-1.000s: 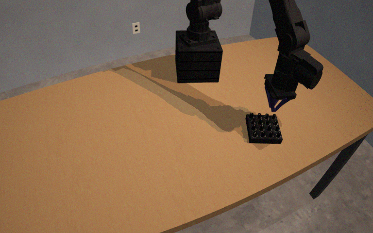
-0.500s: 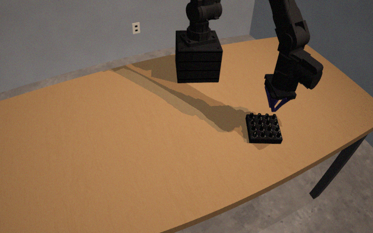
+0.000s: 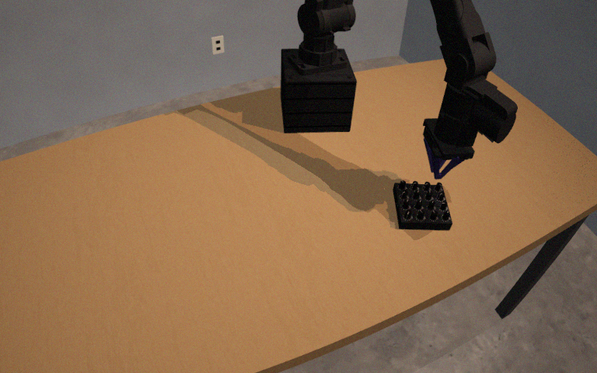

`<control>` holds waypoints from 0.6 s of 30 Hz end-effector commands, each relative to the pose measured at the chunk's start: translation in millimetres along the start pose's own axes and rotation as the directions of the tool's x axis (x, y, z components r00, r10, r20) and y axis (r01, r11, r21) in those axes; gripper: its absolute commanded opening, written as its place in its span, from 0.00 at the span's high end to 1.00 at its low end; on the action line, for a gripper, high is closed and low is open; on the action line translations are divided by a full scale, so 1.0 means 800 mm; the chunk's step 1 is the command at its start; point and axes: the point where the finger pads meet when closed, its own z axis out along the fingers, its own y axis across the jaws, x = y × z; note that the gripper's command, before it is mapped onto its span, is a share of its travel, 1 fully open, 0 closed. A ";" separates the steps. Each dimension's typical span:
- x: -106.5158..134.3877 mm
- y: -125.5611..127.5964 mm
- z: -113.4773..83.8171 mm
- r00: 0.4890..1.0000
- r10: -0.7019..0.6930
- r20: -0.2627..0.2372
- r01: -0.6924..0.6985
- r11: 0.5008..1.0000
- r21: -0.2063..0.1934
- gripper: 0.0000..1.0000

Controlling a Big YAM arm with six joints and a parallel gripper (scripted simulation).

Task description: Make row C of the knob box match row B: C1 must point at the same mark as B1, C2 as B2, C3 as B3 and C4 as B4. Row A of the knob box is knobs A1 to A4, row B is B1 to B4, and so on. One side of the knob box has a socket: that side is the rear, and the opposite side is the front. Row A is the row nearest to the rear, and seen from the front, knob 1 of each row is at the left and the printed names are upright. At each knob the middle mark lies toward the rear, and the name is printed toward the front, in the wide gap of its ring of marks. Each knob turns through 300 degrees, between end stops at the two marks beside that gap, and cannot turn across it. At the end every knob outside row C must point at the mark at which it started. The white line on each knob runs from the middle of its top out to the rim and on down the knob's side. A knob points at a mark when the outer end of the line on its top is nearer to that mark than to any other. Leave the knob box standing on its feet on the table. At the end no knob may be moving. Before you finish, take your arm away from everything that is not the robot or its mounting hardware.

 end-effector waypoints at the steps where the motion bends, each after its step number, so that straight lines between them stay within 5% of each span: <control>1: -0.014 -0.018 -0.004 1.000 -0.018 0.021 0.018 0.999 0.030 0.82; 18: -0.003 -0.003 0.022 1.000 -0.013 0.008 0.013 1.000 0.005 0.82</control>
